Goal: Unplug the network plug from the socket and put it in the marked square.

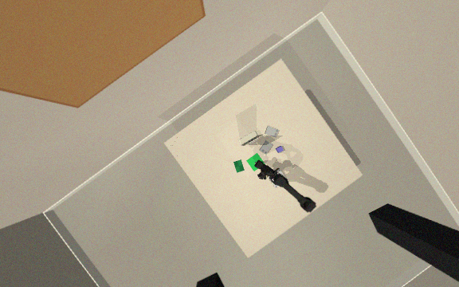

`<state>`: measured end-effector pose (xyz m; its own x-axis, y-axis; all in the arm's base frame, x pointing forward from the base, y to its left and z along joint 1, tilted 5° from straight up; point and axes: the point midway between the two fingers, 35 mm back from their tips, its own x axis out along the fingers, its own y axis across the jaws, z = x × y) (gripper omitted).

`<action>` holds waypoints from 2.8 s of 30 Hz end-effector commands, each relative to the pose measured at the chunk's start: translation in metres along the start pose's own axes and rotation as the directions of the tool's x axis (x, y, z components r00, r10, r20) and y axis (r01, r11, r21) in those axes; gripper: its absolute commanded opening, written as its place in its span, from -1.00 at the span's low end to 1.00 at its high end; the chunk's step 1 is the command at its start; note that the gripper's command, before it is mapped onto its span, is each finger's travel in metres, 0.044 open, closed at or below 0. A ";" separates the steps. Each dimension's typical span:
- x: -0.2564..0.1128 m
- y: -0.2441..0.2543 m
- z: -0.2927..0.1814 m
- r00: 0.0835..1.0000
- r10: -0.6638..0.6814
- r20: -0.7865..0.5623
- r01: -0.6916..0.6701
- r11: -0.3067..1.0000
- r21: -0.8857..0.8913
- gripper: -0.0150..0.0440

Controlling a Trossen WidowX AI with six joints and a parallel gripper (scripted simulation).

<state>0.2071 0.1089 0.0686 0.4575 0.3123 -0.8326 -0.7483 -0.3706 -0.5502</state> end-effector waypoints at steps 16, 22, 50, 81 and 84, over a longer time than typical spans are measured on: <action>0.026 0.016 0.001 1.000 0.005 0.008 -0.005 1.000 -0.004 -0.49; 0.033 0.021 0.001 1.000 0.005 0.008 -0.005 1.000 -0.004 -0.49; 0.050 0.034 0.002 1.000 0.005 0.008 -0.005 1.000 -0.003 -0.49; 0.045 0.033 0.003 1.000 0.003 0.011 -0.003 1.000 -0.007 0.04; 0.043 0.033 0.003 1.000 0.003 0.011 -0.003 1.000 -0.007 0.04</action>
<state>0.2012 0.1127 0.0119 0.4482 0.3177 -0.8356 -0.7495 -0.3758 -0.5450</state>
